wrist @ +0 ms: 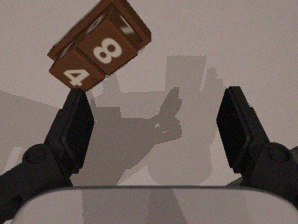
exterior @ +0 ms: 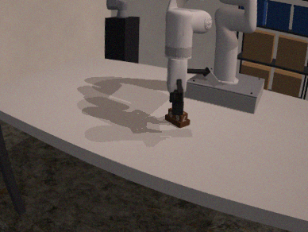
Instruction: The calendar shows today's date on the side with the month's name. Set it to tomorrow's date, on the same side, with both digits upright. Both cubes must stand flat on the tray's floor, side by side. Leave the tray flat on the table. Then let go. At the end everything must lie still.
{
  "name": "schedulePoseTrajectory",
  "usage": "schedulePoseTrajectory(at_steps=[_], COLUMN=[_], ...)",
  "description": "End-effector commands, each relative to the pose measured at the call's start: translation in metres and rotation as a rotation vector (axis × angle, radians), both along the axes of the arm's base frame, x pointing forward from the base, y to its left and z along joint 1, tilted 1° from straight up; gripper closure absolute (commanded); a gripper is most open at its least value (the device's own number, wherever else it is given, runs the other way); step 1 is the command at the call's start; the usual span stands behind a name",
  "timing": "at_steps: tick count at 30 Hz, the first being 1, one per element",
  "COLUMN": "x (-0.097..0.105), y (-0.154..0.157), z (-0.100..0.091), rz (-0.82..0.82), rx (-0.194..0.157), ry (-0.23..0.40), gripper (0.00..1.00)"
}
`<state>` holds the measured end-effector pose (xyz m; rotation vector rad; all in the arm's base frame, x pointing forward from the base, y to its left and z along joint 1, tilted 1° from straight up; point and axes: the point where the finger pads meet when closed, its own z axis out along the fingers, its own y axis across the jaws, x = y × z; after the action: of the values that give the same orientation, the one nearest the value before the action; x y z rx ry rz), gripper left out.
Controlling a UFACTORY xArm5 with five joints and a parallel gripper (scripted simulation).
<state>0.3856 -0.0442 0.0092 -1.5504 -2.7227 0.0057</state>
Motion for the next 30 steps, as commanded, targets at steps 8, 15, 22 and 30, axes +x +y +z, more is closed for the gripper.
schedulePoseTrajectory(at_steps=[8, 15, 22, 30], x=[-0.005, -0.005, -0.005, -0.005], y=[-0.015, -0.017, -0.017, -0.017], z=[0.001, 0.001, 0.001, 0.001], rz=[0.001, 0.001, 0.001, 0.001], rx=[0.0, 0.0, 0.0, 0.0], ry=[-0.004, -0.004, -0.004, -0.004], gripper=[0.0, 0.0, 0.0, 0.0])
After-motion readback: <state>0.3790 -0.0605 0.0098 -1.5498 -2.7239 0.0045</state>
